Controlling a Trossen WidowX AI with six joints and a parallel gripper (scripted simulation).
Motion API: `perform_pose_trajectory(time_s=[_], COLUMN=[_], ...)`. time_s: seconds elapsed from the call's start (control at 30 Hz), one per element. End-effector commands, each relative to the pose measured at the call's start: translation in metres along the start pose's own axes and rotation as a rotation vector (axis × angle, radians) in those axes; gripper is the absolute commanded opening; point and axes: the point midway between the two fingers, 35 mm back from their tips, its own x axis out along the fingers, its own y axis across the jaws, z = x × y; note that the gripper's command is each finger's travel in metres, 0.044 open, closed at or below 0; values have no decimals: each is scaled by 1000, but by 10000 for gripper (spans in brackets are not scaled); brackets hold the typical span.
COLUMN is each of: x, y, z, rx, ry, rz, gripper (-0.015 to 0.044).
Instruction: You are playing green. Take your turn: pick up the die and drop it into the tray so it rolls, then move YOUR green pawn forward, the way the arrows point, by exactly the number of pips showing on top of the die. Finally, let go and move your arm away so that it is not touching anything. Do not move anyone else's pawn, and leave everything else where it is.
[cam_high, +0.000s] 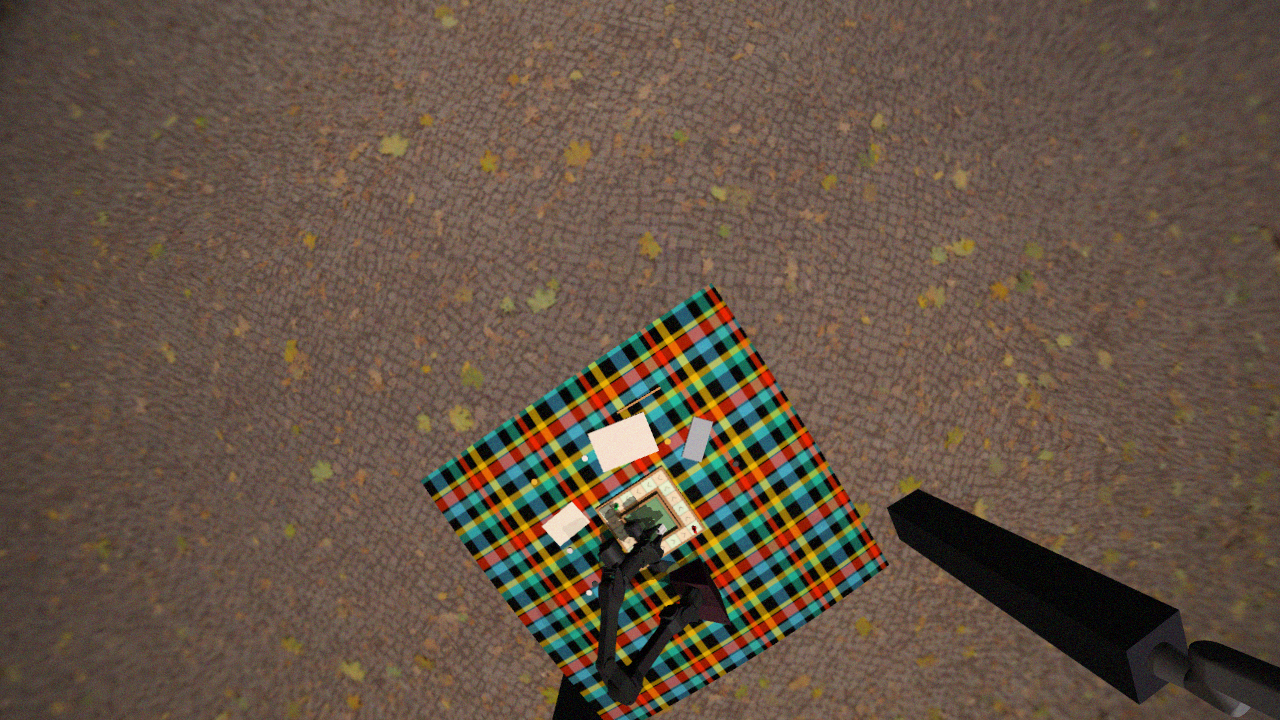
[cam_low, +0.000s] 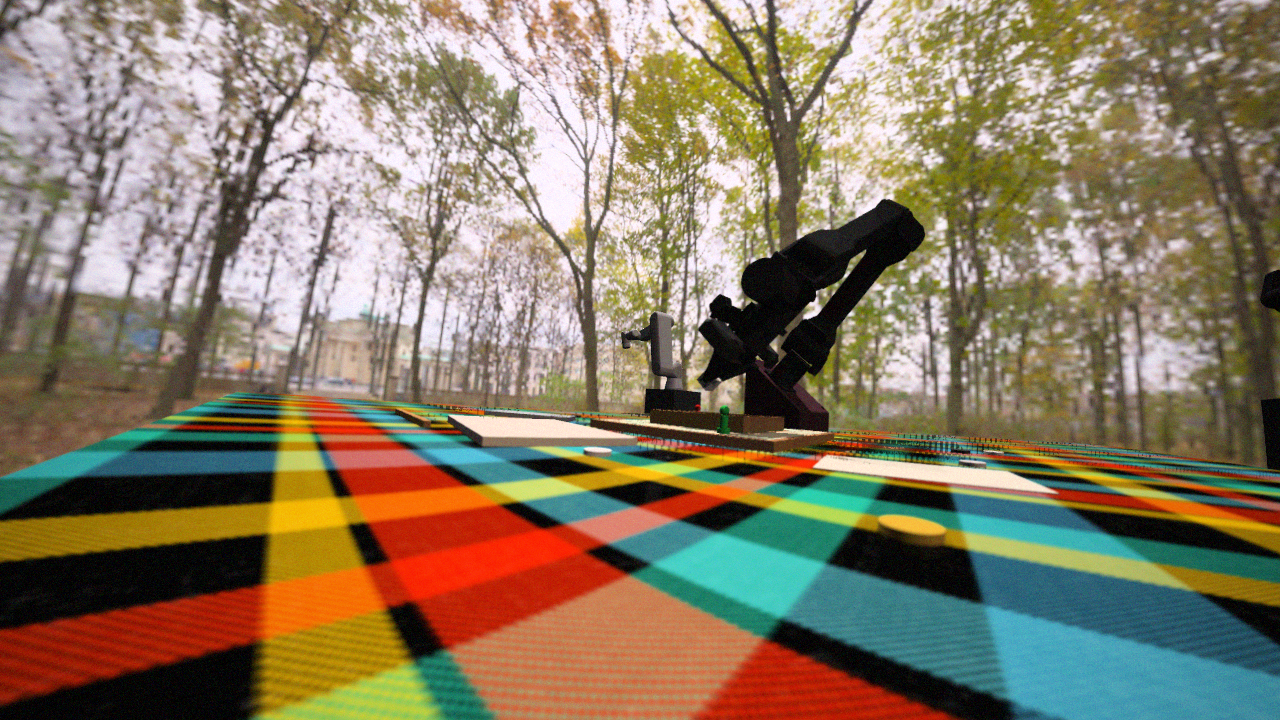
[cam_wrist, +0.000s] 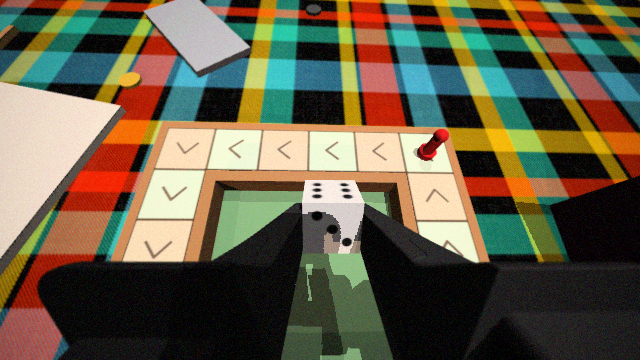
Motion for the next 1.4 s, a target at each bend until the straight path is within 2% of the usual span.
perform_pose_trajectory(time_s=[0.0, 0.2, 0.9, 1.17, 1.37], x=[-2, -51, -49, -49, -76], y=[0, 12, 9, 9, 9], z=[2, 11, 10, 10, 39], rx=[15, 15, 19, 19, 15], ry=[-42, -43, -39, -39, -45], rz=[22, 23, 22, 22, 22], gripper=[0, 0, 0, 210, 368])
